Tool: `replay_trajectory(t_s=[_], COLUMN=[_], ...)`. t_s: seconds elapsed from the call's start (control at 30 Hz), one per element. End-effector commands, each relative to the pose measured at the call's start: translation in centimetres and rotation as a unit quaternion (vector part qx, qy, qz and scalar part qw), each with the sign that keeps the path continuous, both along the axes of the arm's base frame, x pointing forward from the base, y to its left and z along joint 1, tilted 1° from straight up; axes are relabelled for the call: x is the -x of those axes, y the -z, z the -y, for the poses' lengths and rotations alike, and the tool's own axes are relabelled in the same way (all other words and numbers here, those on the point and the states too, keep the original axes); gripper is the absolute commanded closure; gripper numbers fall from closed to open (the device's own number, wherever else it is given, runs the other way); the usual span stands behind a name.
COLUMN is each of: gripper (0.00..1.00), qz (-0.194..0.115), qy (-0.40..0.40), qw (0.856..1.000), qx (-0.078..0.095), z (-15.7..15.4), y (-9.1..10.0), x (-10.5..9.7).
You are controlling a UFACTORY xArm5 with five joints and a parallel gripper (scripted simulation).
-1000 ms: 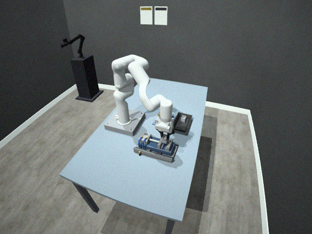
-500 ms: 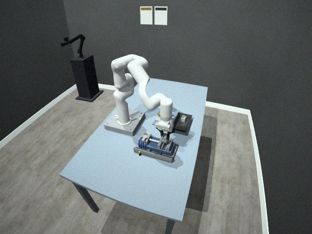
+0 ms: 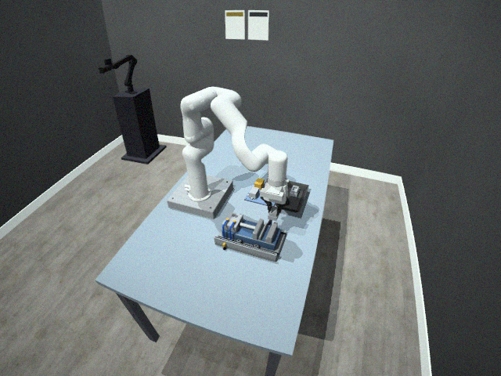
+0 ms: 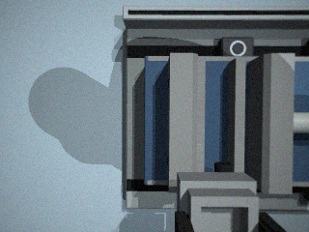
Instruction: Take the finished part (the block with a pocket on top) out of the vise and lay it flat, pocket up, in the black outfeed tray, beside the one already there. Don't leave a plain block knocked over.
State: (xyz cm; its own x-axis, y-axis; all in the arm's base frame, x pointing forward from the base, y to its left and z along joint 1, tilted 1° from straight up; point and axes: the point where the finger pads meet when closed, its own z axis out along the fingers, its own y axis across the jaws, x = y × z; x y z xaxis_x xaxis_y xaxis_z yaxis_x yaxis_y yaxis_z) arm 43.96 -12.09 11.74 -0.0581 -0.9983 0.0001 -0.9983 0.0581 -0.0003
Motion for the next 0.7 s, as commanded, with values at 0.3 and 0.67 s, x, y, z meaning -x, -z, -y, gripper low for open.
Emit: replay_trajectory(t_s=[0.3,0.67], gripper=[1.0,1.0], qz=[-0.002,-0.002], qy=[0.007,0.008], qw=[1.0,1.0], qx=[0.0,0.0], z=[-14.9,-23.3], y=[0.0,0.2], x=[-3.4,-4.4])
